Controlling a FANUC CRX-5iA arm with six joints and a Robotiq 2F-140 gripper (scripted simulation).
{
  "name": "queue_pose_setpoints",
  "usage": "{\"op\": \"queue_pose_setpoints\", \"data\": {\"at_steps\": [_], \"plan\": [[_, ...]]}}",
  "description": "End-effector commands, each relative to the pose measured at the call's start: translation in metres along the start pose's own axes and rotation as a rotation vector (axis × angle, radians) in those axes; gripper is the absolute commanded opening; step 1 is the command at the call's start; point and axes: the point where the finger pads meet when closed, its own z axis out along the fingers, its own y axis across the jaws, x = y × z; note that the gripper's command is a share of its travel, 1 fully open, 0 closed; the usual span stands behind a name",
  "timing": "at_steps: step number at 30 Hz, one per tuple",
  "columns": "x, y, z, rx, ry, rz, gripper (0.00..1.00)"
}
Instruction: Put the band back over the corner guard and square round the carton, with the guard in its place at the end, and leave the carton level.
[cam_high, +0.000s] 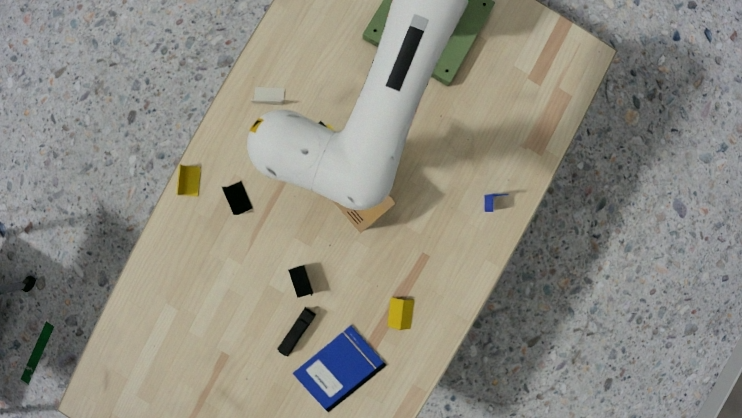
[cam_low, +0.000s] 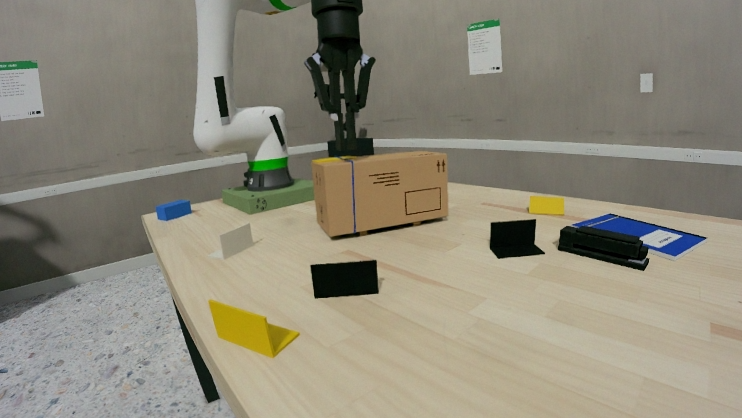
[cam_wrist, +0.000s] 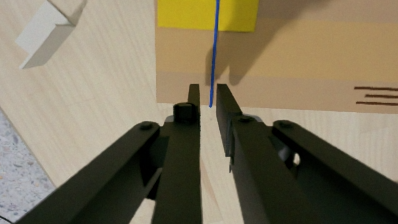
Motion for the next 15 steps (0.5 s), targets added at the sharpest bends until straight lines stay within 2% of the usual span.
{"op": "queue_pose_setpoints", "data": {"at_steps": [1, 10, 15], "plan": [[-0.001, 0.000, -0.006, 0.000, -0.002, 0.000, 0.18], [-0.001, 0.000, -0.028, 0.000, -0.002, 0.000, 0.18], [0.000, 0.000, -0.035, 0.000, -0.002, 0.000, 0.18]]}}
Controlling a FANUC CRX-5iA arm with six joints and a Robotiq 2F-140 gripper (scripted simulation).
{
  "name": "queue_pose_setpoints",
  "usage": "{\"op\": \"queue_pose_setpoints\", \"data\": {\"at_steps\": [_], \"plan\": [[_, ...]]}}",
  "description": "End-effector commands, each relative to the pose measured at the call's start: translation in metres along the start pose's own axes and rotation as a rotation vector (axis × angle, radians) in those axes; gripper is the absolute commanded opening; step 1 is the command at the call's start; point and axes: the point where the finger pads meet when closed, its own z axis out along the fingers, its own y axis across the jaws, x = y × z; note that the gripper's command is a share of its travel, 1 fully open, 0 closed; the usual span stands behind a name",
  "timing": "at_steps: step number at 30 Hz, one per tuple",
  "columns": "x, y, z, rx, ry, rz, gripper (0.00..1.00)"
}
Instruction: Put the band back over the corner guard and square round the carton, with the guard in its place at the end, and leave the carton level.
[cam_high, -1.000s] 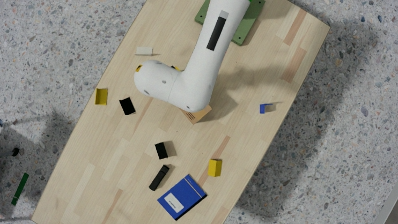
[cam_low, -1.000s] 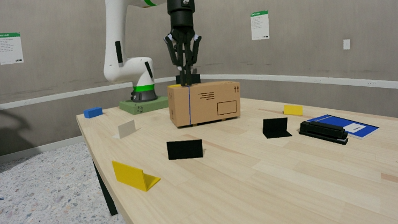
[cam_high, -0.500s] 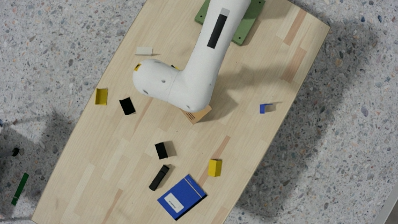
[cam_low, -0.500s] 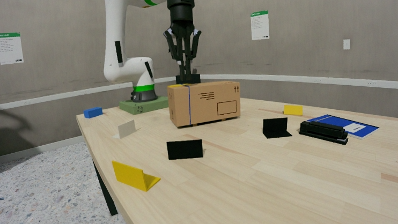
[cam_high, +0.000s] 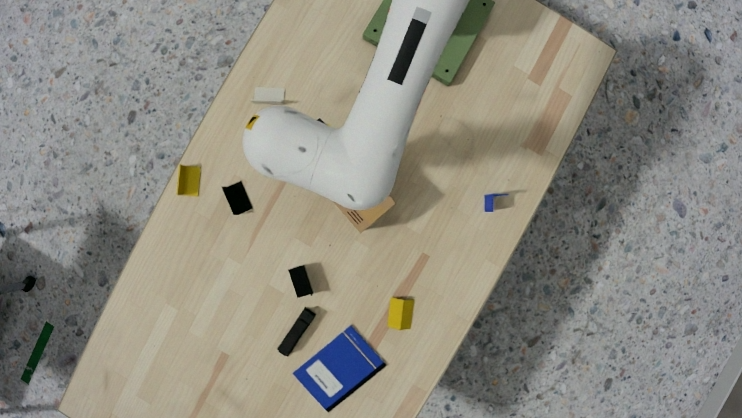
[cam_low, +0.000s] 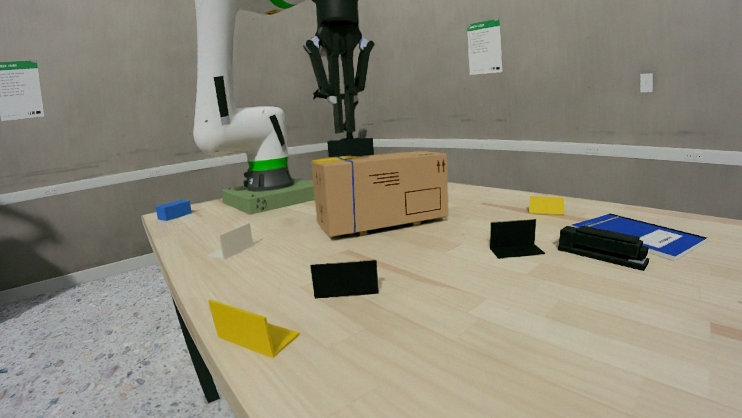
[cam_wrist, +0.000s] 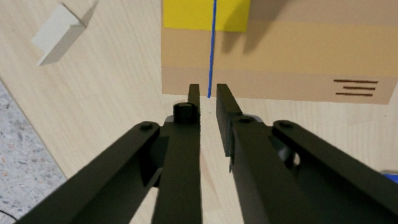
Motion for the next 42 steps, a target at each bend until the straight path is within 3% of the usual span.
{"op": "queue_pose_setpoints", "data": {"at_steps": [1, 12, 42], "plan": [[0.000, 0.000, -0.006, 0.000, -0.002, 0.000, 0.18], [0.000, 0.000, -0.023, 0.000, -0.002, 0.000, 0.18], [0.000, 0.000, -0.027, 0.000, -0.002, 0.000, 0.18]]}}
